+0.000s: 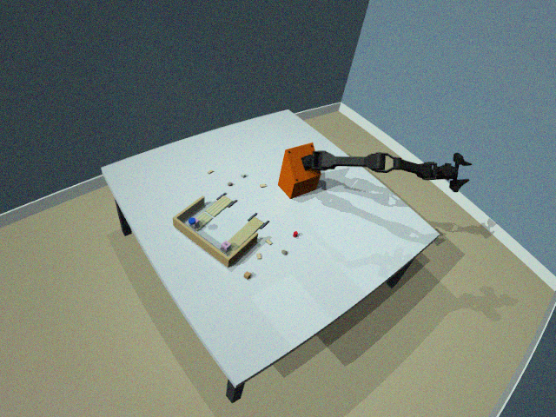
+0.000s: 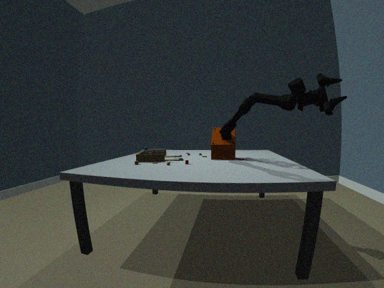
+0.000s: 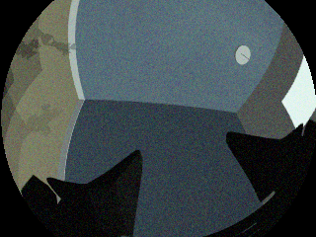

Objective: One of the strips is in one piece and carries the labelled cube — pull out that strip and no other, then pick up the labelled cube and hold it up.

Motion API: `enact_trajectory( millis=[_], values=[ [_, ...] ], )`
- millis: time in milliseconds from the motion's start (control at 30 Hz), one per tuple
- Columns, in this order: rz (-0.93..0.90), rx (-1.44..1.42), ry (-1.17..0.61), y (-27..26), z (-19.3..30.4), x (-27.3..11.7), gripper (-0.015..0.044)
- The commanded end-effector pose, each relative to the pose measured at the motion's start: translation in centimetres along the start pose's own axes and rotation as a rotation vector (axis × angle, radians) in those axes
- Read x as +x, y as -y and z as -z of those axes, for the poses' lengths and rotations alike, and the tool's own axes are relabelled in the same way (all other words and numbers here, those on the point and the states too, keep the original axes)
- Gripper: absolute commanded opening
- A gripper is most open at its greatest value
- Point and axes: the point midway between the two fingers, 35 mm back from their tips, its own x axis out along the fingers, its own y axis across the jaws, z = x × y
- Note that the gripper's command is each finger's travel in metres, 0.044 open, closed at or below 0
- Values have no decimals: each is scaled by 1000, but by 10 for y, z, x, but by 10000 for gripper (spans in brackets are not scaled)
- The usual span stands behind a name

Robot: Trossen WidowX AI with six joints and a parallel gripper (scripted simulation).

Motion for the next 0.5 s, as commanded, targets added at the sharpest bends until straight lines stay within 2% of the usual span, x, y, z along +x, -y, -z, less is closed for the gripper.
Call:
enact_trajectory(
  millis=[0, 200, 467],
  values=[
    [0, 2, 0, 0, 0, 0, 400],
    [-39, 89, 5, -7, 9, -5, 400],
    [-196, 146, 7, -70, 20, -23, 400]
  ],
)
